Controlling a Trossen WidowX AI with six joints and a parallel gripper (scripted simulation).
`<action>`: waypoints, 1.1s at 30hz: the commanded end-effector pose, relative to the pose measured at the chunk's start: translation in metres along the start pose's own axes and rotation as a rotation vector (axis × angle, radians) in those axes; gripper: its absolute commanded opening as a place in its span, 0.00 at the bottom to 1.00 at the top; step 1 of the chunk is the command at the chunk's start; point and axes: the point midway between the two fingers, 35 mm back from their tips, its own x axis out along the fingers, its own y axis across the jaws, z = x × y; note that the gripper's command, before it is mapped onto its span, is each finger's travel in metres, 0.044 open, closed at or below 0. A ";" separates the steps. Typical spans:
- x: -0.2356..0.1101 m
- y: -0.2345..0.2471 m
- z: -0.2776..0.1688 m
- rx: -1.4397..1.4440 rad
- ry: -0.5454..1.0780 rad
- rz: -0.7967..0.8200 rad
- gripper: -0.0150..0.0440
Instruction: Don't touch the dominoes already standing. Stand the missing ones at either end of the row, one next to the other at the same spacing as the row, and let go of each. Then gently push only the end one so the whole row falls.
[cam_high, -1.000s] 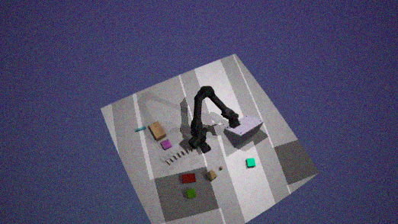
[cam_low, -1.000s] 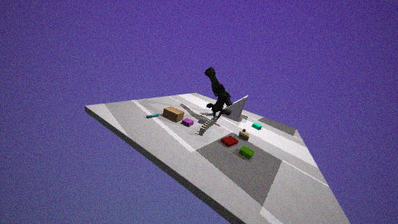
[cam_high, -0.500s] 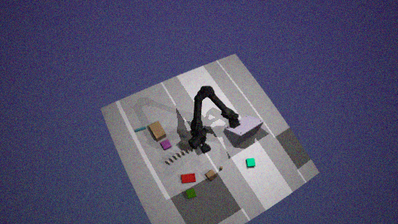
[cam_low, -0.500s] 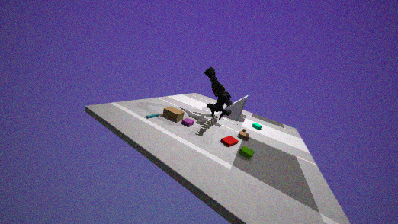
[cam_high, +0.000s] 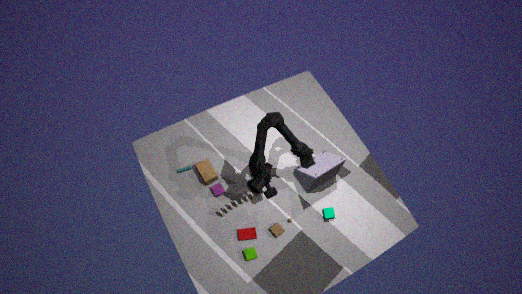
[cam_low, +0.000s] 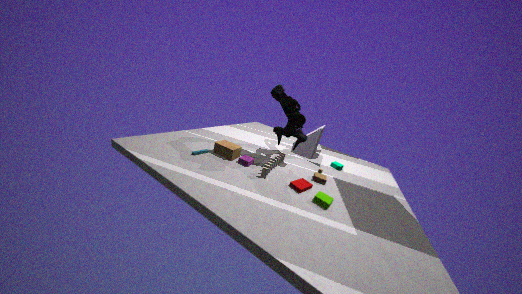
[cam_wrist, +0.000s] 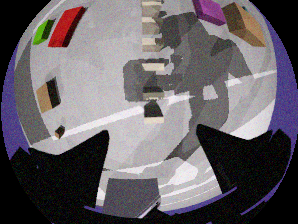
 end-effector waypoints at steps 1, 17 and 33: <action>-0.060 -0.001 -0.004 0.010 -0.004 0.004 1.00; -0.030 -0.002 -0.031 1.003 -0.005 0.000 0.51; -0.008 -0.002 -0.048 1.576 -0.007 -0.001 0.25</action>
